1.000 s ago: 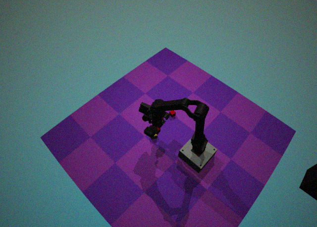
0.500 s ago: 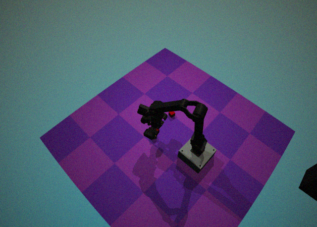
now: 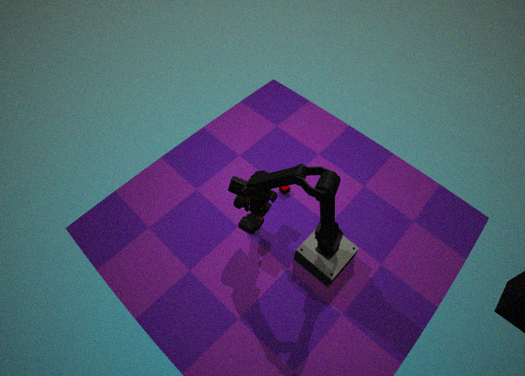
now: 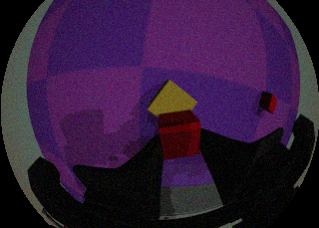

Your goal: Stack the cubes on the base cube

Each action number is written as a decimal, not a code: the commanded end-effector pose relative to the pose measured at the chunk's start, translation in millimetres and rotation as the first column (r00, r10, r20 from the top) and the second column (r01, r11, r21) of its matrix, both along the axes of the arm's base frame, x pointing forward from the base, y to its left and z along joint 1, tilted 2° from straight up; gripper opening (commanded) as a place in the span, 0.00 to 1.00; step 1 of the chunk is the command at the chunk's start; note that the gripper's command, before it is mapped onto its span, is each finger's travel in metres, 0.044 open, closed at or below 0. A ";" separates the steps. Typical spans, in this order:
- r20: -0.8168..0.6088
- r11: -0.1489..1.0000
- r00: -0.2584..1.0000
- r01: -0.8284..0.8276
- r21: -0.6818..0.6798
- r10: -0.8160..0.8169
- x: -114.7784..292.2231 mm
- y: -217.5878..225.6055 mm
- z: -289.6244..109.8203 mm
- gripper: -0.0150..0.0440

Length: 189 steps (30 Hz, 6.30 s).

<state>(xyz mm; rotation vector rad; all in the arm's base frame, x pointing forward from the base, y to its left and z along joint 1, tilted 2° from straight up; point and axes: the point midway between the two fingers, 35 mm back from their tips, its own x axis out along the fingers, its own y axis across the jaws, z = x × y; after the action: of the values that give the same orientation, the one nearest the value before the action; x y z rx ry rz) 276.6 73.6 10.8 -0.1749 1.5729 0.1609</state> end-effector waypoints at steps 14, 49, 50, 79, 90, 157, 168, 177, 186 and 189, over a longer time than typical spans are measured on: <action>-0.004 1.000 1.000 0.002 0.003 -0.002 -1.1 0.2 -5.3 0.43; -0.003 1.000 1.000 -0.001 0.000 0.001 -0.4 -0.1 23.7 0.60; -0.003 1.000 1.000 -0.001 0.000 0.001 -0.4 -0.1 25.3 0.60; -0.013 0.668 0.668 -0.744 -0.001 0.744 45.1 -157.2 55.3 0.70; -0.020 0.458 0.457 -0.889 0.004 0.889 39.8 -211.4 65.0 0.70; -0.021 0.458 0.457 -0.889 0.004 0.889 42.0 -215.1 -22.3 0.43; -0.021 0.458 0.457 -0.889 0.004 0.889 44.4 -215.0 12.0 0.43; -0.021 0.458 0.457 -0.889 0.004 0.889 43.5 -213.7 40.8 0.43; -0.020 0.458 0.457 -0.889 0.004 0.889 40.8 -211.8 65.0 0.43; -0.020 0.479 0.478 -0.878 0.003 0.878 42.4 -207.0 64.8 0.43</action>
<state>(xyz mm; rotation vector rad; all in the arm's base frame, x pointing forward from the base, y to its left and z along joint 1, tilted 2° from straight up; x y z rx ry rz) 318.6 -137.4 72.8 -1.0273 1.3421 0.9984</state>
